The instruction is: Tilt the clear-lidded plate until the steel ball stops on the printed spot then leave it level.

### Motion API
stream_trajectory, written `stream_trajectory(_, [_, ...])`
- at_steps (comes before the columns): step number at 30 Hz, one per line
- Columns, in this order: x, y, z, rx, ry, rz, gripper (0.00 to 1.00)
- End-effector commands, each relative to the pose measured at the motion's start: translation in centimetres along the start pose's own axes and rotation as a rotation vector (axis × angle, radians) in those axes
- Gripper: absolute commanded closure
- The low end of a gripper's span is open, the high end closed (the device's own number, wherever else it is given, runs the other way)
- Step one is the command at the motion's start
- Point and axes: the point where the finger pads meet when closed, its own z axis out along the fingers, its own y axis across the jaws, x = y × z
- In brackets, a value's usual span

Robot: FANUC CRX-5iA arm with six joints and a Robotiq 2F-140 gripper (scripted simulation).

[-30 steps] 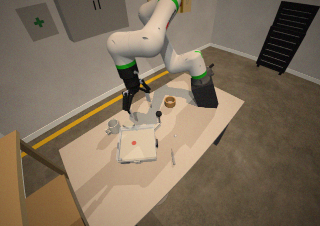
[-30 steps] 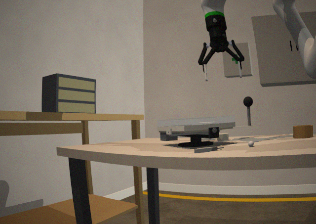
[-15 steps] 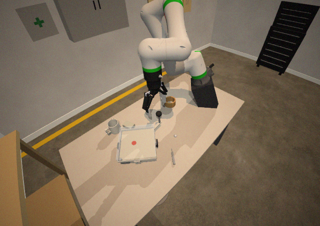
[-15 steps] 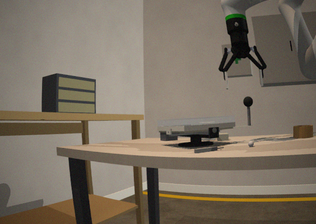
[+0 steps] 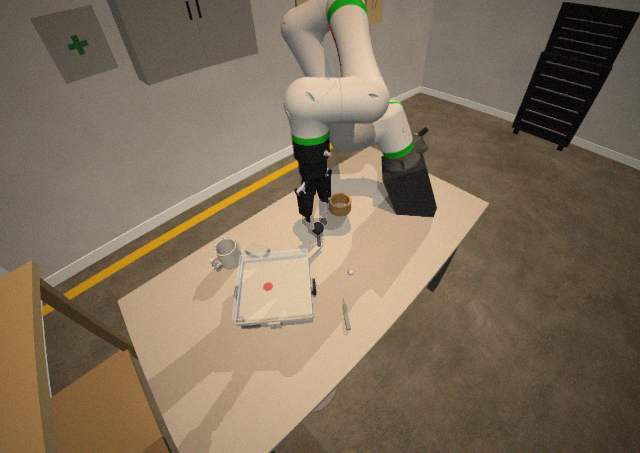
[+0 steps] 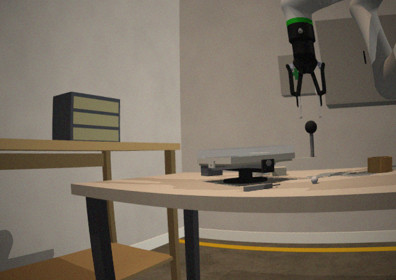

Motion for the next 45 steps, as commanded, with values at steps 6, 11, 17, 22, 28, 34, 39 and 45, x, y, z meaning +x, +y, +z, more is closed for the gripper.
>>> stream_trajectory(6, [-0.01, -0.02, -0.02, 0.000, 0.000, 0.000, 0.58])
stream_trajectory(11, [-0.01, -0.02, -0.02, 0.000, 0.000, 0.000, 0.58])
stream_trajectory(17, [-0.01, -0.02, -0.02, 0.000, 0.000, 0.000, 0.58])
stream_trajectory(22, [-0.01, -0.02, -0.02, 0.000, 0.000, 0.000, 0.58])
stream_trajectory(28, [-0.01, -0.02, -0.01, 0.000, 0.000, 0.000, 0.58])
stream_trajectory(34, [-0.01, -0.02, 0.05, 0.000, 0.000, 0.000, 0.58])
stream_trajectory(39, [-0.01, -0.02, 0.22, 0.000, 0.000, 0.000, 0.58])
stream_trajectory(45, [-0.01, -0.02, 0.55, 0.000, 0.000, 0.000, 0.58])
